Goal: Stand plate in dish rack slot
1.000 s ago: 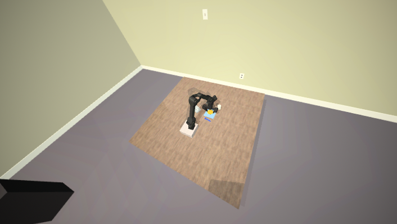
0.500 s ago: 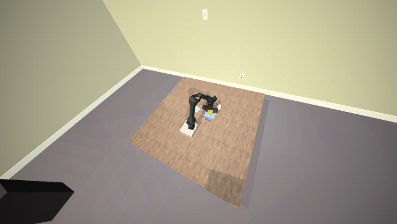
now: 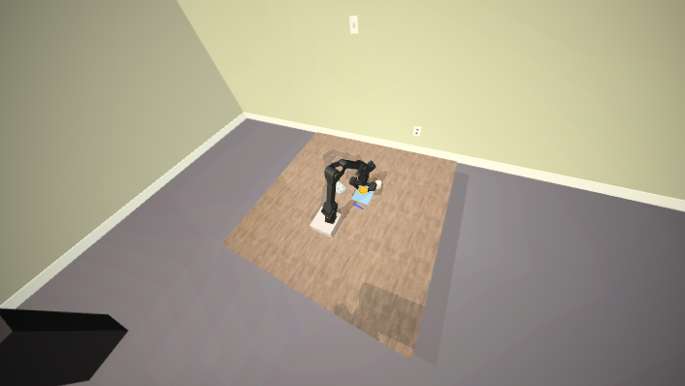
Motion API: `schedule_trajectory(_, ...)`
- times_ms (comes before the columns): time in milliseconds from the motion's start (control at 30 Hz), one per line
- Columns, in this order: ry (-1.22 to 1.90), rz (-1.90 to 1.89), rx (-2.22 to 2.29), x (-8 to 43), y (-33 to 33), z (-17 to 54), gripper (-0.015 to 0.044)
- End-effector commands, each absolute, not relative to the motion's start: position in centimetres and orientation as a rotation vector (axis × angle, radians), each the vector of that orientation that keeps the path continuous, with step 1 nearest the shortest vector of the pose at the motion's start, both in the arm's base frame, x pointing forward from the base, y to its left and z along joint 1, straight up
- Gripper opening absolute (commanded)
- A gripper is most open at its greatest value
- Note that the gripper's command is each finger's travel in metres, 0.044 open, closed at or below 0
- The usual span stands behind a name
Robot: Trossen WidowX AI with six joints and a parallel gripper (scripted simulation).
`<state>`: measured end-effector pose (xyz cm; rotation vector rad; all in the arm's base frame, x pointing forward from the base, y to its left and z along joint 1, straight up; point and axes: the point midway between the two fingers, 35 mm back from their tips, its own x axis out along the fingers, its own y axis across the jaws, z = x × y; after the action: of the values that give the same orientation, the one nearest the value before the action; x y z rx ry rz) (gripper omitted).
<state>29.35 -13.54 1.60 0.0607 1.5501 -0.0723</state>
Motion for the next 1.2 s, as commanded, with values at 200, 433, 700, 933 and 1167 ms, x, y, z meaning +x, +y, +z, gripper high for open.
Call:
schedule_trajectory(200,1.541,-0.073,0.055,30.0,-13.8,7.0,0.0)
schedule_trajectory(433,1.541,-0.073,0.055,30.1,-13.9,10.2,0.0)
schedule_trajectory(700,1.541,-0.073,0.055,30.0,-13.9,13.7,0.0)
schedule_trajectory(933,1.541,-0.073,0.055,29.9,-13.8,15.9,0.0)
schedule_trajectory(1167,1.537,-0.158,0.147,29.1,-10.0,16.0,0.0)
